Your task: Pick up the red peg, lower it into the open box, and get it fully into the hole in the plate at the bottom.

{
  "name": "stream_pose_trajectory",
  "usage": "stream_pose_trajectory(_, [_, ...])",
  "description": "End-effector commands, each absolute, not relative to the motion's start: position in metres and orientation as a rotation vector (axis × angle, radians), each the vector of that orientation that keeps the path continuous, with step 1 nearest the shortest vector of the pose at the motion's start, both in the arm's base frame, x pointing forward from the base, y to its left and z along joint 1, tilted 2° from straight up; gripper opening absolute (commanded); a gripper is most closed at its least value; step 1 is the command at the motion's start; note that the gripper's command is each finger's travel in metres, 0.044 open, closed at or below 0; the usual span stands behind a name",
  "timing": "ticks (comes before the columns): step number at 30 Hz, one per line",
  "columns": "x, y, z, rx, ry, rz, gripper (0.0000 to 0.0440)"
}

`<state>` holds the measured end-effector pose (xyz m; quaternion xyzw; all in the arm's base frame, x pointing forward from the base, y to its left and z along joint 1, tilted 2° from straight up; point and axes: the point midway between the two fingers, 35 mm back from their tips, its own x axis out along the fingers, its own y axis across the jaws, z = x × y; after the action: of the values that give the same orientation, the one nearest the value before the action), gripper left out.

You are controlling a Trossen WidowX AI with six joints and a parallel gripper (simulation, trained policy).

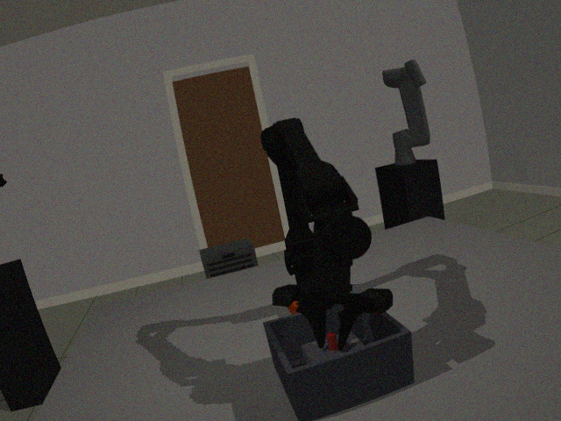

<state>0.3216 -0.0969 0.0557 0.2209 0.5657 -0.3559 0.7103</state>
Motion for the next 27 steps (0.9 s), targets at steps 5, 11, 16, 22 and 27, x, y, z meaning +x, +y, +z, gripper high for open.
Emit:
stream_pose_trajectory(5, [0.342, -0.103, 0.060, 0.498, 1.272, -0.740, 0.0297])
stream_pose_trajectory(11, [0.366, -0.102, 0.073, 0.528, 1.270, -0.689, 0.0440])
stream_pose_trajectory(16, [0.385, -0.098, 0.085, 0.551, 1.271, -0.635, 0.0440])
stream_pose_trajectory(22, [0.409, -0.090, 0.103, 0.578, 1.244, -0.574, 0.0440])
stream_pose_trajectory(27, [0.422, -0.085, 0.113, 0.589, 1.221, -0.540, 0.0440])
